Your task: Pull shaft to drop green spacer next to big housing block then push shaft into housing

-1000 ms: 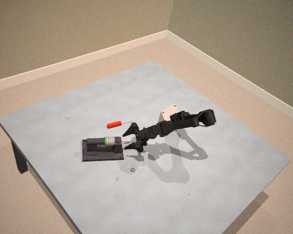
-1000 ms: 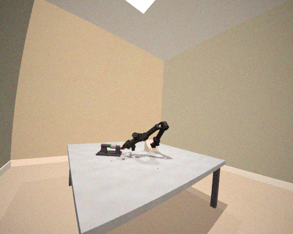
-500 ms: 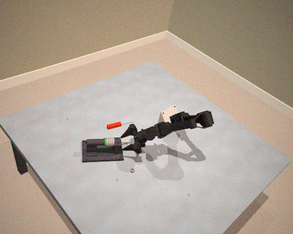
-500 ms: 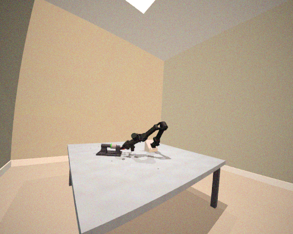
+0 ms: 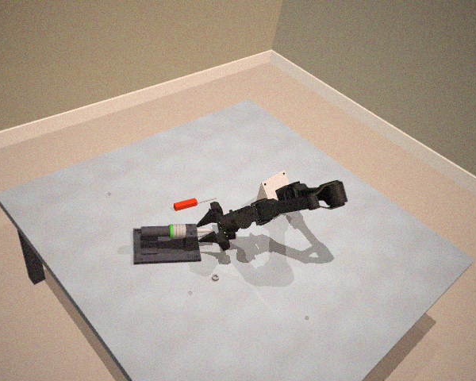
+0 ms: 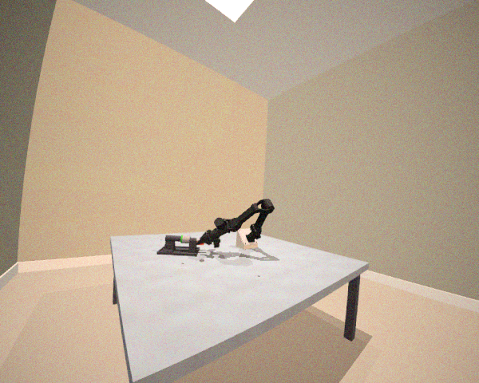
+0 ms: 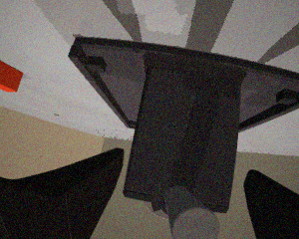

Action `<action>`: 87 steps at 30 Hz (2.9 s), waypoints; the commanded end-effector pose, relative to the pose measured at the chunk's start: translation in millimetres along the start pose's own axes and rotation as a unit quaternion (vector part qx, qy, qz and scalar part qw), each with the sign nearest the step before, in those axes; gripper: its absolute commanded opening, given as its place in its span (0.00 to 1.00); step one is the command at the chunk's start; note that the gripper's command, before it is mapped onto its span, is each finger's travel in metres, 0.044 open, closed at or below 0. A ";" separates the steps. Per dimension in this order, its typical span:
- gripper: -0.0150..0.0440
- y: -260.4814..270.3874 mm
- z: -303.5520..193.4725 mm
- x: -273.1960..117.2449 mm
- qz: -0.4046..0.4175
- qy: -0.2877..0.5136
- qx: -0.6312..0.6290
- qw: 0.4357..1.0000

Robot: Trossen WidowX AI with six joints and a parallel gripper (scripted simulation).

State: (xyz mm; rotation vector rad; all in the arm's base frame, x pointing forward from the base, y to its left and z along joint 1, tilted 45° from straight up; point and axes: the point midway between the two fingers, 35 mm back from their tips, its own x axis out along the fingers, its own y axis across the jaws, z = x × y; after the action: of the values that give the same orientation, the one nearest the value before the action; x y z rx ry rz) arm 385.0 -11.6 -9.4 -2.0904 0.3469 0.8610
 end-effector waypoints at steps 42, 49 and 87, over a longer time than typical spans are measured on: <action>0.25 0.0 7.1 -12.1 0.002 -0.001 0.002 1.000; 0.25 0.0 8.5 -14.6 0.002 -0.001 0.002 1.000; 0.25 0.0 9.6 -16.4 0.002 -0.001 0.002 1.000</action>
State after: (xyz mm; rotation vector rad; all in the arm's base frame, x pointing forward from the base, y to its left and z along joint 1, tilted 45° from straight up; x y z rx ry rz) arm 369.3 -5.9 -2.9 -2.0891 0.3553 0.8656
